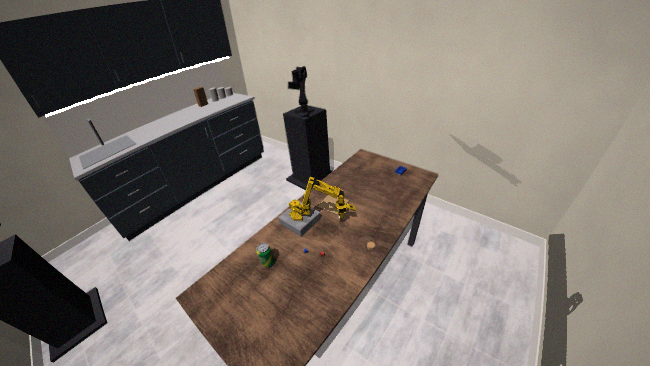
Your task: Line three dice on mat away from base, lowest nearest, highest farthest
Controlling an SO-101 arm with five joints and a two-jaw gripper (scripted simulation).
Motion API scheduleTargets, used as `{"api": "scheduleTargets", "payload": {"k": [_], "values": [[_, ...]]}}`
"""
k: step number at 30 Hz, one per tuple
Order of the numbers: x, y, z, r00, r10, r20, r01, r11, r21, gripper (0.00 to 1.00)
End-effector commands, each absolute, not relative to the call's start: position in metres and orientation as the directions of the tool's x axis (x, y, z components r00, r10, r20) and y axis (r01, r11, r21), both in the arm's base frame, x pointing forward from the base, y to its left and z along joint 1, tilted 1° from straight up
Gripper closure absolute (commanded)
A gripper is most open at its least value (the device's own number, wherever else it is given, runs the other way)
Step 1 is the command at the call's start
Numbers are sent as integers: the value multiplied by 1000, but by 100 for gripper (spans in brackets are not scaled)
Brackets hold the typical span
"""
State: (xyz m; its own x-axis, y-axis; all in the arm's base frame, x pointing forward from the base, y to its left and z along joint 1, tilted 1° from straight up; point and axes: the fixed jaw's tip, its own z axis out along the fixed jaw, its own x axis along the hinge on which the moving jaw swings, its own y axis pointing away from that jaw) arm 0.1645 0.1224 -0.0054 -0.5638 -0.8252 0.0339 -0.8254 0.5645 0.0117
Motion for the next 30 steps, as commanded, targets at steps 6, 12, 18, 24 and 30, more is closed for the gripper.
{"api": "scheduleTargets", "payload": {"k": [6, 12, 18, 24, 30], "values": [[166, 124, 5, -560, -828, 17, -828, 560, 7, 100], [163, 129, 5, -536, -844, 17, -844, 536, 7, 100], [144, 163, 4, -376, -926, 14, -926, 376, 6, 100], [115, 195, 4, -195, -981, 12, -981, 195, 5, 100], [63, 230, 2, 73, -997, 8, -997, -73, 3, 100]]}}
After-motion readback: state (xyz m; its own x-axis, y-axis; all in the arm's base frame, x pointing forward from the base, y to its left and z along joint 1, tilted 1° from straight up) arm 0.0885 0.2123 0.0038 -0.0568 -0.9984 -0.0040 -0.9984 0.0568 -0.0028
